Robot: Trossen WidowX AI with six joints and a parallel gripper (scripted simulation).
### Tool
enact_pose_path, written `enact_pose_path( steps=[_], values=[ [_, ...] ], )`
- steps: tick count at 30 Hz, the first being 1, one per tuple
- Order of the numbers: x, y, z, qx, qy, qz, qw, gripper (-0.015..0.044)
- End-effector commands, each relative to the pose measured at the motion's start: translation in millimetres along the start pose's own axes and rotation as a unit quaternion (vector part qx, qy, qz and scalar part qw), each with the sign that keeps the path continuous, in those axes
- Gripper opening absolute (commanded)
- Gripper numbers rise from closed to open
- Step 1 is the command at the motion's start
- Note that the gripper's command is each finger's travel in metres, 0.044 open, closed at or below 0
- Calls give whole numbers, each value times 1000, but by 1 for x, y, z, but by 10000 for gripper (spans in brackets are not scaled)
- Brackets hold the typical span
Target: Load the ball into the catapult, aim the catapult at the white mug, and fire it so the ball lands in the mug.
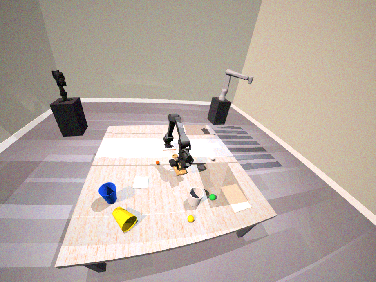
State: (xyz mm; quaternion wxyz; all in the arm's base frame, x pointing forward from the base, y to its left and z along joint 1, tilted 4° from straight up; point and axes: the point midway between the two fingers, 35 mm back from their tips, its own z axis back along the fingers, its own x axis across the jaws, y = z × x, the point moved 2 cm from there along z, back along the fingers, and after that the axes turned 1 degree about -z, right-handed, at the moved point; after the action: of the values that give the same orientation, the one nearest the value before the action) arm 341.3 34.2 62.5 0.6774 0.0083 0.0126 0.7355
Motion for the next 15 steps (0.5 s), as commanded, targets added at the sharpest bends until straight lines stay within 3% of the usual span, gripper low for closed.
enact_pose_path(
  steps=[1, 6, 11, 15],
  values=[
    [0, 0, 2, -1, 0, 0, 1000, 315],
    [0, -3, 22, -1, 0, 0, 1000, 440],
    [0, -2, 91, 0, 0, 0, 1000, 440],
    [0, -1, 101, 0, 0, 0, 1000, 440]
  ],
)
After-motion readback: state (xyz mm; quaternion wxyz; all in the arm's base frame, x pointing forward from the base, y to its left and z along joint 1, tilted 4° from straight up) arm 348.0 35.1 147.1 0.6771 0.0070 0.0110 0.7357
